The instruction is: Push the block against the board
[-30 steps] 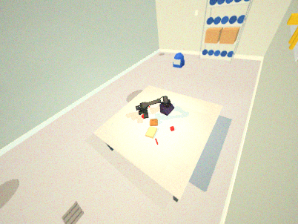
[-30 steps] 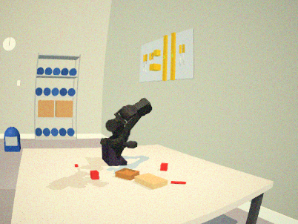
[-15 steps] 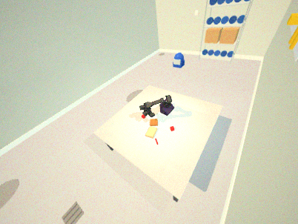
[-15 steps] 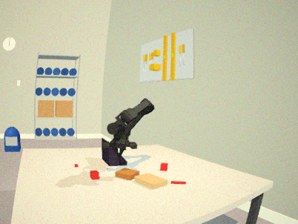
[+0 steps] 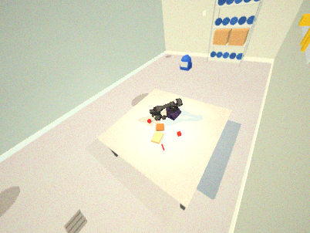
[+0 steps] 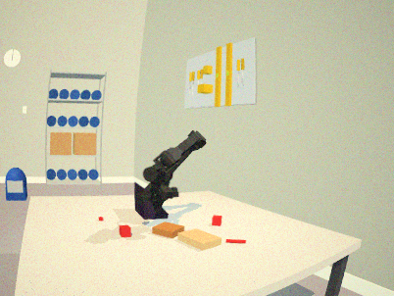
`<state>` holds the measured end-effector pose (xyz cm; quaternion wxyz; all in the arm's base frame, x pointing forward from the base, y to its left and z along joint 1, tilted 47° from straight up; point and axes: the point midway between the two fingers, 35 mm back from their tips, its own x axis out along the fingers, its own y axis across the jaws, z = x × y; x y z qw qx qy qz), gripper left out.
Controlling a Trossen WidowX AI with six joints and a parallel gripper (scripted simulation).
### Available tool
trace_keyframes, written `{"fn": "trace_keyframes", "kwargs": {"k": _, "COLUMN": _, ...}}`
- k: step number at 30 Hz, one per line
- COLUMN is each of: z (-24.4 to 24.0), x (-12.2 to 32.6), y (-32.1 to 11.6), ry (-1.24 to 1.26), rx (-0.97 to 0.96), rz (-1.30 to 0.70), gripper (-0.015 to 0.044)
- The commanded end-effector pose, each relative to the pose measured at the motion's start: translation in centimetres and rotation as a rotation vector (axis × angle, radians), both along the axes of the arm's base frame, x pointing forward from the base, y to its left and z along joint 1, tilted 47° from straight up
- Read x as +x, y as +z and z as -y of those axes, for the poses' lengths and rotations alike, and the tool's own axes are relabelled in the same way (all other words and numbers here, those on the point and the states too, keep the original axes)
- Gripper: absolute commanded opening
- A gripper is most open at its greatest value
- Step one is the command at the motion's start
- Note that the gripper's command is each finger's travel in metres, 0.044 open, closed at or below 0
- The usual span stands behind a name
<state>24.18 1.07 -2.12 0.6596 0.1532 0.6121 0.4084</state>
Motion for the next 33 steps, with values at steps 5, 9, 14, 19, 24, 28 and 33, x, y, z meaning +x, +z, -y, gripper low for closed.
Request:
{"fn": "trace_keyframes", "kwargs": {"k": 5, "z": -1.4, "x": -3.1, "y": -0.1, "ry": 0.194, "rx": 0.025, "rz": 0.211, "gripper": 0.0000}}
{"fn": "trace_keyframes", "kwargs": {"k": 9, "z": -1.8, "x": -4.1, "y": -0.2, "ry": 0.252, "rx": 0.032, "rz": 0.272, "gripper": 0.0000}}
{"fn": "trace_keyframes", "kwargs": {"k": 14, "z": -1.8, "x": -4.1, "y": -0.2, "ry": 0.252, "rx": 0.032, "rz": 0.272, "gripper": 0.0000}}
{"fn": "trace_keyframes", "kwargs": {"k": 19, "z": -4.4, "x": -4.3, "y": -2.6, "ry": 0.251, "rx": 0.032, "rz": 0.272, "gripper": 0.0000}}
{"fn": "trace_keyframes", "kwargs": {"k": 24, "z": -5.9, "x": -4.6, "y": -3.8, "ry": 0.252, "rx": 0.038, "rz": 0.272, "gripper": 0.0000}}
{"fn": "trace_keyframes", "kwargs": {"k": 28, "z": -5.9, "x": -4.6, "y": -3.8, "ry": 0.252, "rx": 0.037, "rz": 0.272, "gripper": 0.0000}}
{"fn": "trace_keyframes", "kwargs": {"k": 33, "z": -6.1, "x": -4.1, "y": -3.6, "ry": 0.252, "rx": 0.036, "rz": 0.272, "gripper": 0.0000}}
